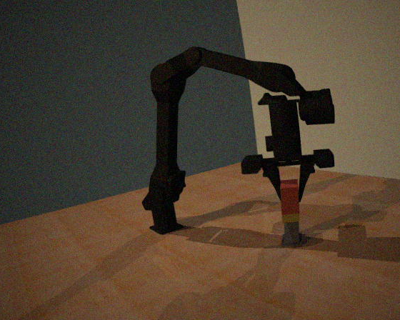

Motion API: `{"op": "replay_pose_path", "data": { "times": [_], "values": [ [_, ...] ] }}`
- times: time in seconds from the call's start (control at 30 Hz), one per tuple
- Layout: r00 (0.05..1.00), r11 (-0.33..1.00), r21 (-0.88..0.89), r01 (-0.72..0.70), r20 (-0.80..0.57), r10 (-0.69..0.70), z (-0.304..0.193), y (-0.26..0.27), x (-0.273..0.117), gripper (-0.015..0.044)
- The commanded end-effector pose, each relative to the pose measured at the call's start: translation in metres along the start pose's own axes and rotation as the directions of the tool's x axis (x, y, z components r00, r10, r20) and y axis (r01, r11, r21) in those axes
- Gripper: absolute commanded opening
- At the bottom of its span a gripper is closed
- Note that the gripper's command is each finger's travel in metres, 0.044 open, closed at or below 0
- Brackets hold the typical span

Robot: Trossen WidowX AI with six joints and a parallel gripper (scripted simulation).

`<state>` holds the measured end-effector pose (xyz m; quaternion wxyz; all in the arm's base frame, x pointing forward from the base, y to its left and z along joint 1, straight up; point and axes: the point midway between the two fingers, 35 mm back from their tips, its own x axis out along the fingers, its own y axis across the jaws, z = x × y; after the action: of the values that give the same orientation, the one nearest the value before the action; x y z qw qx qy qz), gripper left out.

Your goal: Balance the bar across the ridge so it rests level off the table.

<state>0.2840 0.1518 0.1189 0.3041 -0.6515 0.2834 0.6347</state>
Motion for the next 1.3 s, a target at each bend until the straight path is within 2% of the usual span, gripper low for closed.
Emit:
{"op": "replay_pose_path", "data": {
  "times": [0.0, 1.27],
  "values": [
    [1.0, 1.0, 0.001, -0.002, 0.002, 0.002, 0.0001, -0.0001, 0.0017, 0.0],
    [1.0, 1.0, 0.001, -0.002, 0.002, 0.002, 0.0005, 0.0004, 0.0049, 0.0]
  ]
}}
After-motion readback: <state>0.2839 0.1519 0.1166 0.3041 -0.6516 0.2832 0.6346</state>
